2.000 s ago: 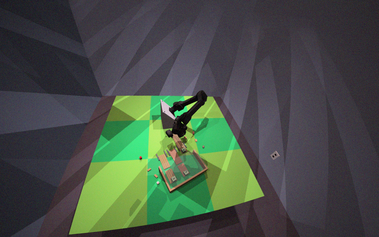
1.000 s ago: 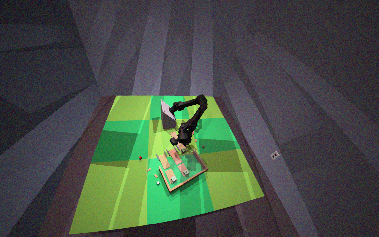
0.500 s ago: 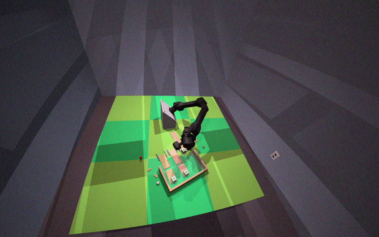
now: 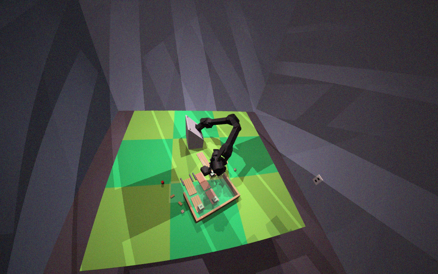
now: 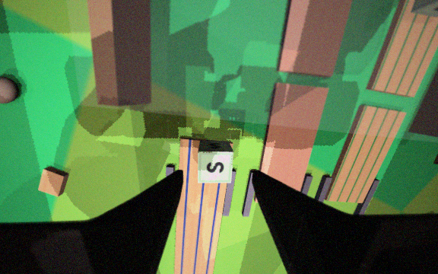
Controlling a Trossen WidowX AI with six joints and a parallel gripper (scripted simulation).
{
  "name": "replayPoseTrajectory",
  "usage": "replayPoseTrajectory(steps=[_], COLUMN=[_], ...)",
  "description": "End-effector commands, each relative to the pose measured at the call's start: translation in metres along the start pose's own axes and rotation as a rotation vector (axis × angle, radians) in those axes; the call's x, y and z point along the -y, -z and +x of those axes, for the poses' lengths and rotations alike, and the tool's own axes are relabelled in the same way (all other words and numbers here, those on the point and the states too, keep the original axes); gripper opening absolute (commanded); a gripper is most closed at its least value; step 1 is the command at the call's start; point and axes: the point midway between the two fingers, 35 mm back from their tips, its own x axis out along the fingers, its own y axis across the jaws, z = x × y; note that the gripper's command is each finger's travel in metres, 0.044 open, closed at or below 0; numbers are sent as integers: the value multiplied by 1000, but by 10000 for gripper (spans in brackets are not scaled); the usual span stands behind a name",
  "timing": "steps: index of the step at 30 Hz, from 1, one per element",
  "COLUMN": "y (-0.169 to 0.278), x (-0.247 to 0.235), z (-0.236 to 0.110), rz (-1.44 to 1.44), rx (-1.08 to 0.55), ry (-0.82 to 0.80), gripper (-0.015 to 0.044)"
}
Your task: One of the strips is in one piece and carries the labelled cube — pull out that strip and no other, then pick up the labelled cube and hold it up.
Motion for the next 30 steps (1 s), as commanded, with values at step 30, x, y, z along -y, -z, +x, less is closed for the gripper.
replayPoseTrajectory(steps=[30], y=[1], x=[-1], z=[39], rz=[0], rx=[-1], ry=[-4], gripper=[145])
